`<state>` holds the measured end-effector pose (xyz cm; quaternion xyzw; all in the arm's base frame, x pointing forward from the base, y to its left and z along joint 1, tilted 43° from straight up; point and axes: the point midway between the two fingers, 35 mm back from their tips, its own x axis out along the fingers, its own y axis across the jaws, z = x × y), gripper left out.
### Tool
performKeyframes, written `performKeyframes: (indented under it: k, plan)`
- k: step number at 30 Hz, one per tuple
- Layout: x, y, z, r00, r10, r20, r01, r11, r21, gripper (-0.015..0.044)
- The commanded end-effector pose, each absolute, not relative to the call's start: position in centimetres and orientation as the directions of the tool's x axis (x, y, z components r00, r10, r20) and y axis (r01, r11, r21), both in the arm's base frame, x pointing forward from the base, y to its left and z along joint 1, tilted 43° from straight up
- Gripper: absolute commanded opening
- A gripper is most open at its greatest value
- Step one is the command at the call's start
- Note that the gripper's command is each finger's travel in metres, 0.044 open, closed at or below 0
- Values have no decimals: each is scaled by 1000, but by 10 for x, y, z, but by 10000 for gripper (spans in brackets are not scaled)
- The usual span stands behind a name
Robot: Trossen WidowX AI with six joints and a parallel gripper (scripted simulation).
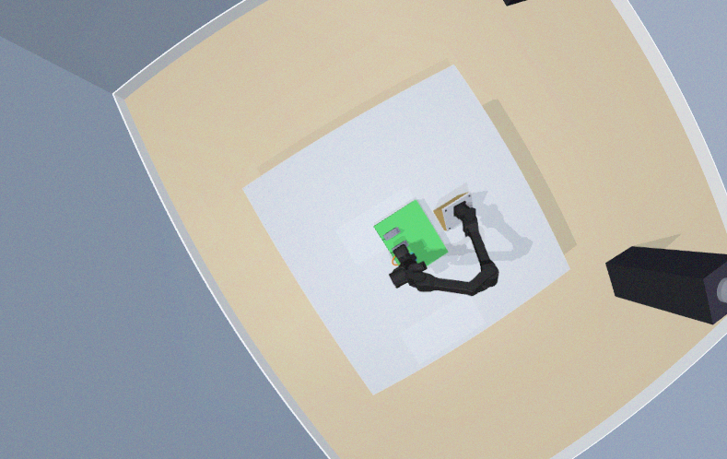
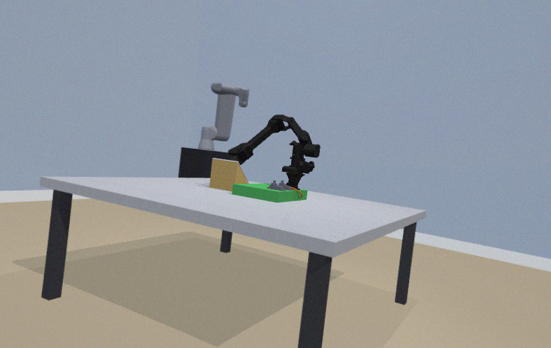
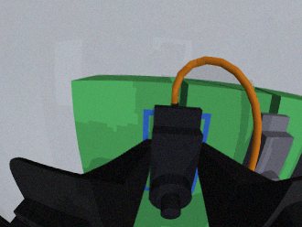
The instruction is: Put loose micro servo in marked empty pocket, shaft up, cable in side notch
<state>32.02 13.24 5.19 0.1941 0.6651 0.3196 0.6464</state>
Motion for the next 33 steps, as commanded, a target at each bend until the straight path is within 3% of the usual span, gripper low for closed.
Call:
performKeyframes:
  k: [1,6,19,24,28,33]
  plan:
    - [320,132,52,-88,674,-733,-148,719,679,53]
    - [320,132,52,-88,674,-733,-148,719,679,184]
    - [323,107,76,-88,673,-734,-148,720,678,187]
    - [296,84,89,-83,670,-738,-141,725,674,319]
    - [244,55,111,-90,668,-739,-142,726,673,424]
    - [222,47,118,-94,670,-736,-142,723,676,440]
